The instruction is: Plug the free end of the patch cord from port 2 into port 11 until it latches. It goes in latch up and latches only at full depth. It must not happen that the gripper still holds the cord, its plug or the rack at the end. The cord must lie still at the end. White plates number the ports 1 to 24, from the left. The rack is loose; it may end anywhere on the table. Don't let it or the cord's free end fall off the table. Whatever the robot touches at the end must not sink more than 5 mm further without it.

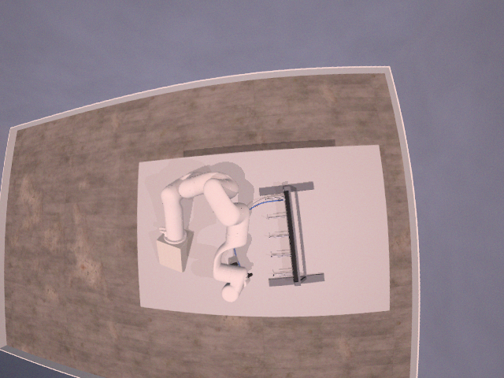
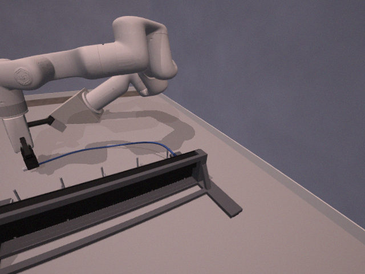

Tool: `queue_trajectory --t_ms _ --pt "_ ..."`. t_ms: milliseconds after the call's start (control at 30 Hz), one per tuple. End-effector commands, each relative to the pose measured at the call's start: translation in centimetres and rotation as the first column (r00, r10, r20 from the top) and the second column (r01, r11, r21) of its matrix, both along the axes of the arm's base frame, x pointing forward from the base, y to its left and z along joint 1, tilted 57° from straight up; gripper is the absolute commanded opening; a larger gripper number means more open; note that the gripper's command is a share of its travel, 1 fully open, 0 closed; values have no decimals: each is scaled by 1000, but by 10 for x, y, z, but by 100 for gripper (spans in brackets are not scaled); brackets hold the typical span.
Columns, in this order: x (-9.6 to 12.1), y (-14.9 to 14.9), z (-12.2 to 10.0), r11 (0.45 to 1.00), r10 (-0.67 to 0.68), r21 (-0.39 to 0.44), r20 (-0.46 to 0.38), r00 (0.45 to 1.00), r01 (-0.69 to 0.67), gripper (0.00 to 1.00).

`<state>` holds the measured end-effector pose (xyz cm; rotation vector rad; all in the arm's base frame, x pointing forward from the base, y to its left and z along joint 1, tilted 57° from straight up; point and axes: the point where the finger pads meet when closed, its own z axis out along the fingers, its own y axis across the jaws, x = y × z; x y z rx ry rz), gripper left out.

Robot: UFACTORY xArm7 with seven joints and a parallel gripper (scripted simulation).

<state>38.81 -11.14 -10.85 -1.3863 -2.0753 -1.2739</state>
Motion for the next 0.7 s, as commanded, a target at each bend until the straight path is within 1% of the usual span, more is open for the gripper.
queue_trajectory --t_ms 0,667 --pt "0 -2 0 1000 -3 -4 1 1000 3 38" --pt "1 1 -2 1000 -3 -4 1 1000 3 38"
